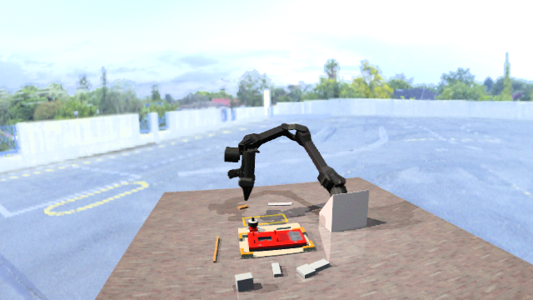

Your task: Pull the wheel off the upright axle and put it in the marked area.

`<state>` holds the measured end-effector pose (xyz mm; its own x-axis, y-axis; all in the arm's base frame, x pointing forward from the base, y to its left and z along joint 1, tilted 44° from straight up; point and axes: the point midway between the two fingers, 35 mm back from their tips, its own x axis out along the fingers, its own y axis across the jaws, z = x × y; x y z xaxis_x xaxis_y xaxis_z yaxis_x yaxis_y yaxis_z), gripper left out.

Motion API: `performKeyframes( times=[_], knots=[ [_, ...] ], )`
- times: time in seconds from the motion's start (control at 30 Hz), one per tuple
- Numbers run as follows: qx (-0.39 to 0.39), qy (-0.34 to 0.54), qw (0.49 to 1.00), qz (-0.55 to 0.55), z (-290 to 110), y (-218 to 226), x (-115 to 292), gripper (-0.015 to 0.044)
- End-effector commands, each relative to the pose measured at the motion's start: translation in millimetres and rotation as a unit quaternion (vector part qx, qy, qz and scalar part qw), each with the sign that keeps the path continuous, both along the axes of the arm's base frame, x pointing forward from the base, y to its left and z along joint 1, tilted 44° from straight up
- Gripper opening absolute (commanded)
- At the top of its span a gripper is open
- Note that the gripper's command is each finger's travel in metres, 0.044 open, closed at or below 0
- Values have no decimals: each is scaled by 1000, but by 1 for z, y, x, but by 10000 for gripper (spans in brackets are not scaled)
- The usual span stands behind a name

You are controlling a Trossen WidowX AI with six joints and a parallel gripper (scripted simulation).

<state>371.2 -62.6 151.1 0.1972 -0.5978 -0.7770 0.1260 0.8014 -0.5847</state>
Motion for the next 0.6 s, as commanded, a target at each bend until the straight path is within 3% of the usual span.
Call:
performKeyframes(
  times=[0.0, 0.23, 0.57],
  knots=[
    [-16, 38, 999, 7, -33, 43, 5, 300],
    [-63, 86, 994, 20, -80, 101, -5, 300],
    [-64, 87, 994, 21, -87, 95, -8, 300]
  ],
)
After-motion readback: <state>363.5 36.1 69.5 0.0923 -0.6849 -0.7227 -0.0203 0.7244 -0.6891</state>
